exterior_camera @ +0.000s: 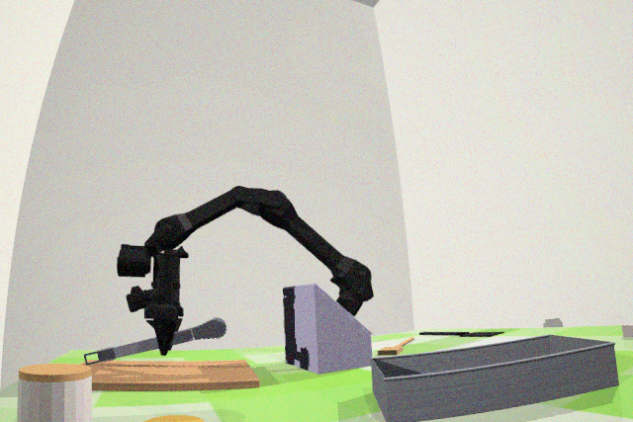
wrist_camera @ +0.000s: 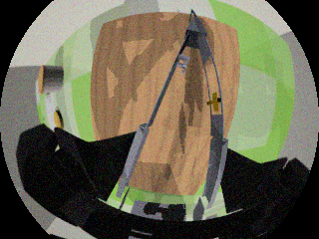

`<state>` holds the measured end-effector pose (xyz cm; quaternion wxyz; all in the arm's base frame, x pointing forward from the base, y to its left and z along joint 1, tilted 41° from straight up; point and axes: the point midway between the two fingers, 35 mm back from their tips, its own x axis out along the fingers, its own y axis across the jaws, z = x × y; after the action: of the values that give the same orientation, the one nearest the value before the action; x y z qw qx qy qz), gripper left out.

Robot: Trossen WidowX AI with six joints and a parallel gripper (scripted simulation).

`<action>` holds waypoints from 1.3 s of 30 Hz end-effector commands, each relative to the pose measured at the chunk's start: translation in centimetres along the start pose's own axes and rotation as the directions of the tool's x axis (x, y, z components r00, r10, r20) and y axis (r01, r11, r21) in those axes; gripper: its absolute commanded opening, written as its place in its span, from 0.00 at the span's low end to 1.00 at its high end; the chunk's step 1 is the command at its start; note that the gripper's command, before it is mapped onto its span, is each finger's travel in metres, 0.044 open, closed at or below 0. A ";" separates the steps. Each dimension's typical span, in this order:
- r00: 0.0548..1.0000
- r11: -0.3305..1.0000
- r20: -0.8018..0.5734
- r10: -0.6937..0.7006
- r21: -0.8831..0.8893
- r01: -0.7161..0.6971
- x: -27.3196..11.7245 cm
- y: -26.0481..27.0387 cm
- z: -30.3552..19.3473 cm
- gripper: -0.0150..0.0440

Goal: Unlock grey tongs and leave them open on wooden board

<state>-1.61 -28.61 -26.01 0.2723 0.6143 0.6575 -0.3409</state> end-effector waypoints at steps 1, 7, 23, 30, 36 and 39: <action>1.000 1.000 0.012 -0.001 0.007 0.001 -0.5 0.0 0.2 1.00; 0.999 1.000 0.036 -0.007 0.006 0.007 -2.7 -1.9 1.1 1.00; 1.000 1.000 0.010 -0.015 0.011 0.014 -11.2 -15.3 -0.1 1.00; 1.000 1.000 0.010 -0.015 0.011 0.014 -11.2 -15.3 -0.1 1.00; 1.000 1.000 0.010 -0.015 0.011 0.014 -11.2 -15.3 -0.1 1.00; 1.000 1.000 0.010 -0.015 0.011 0.014 -11.2 -15.3 -0.1 1.00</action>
<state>-15.54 -35.55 -15.58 0.2678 0.6122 0.6570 -0.3491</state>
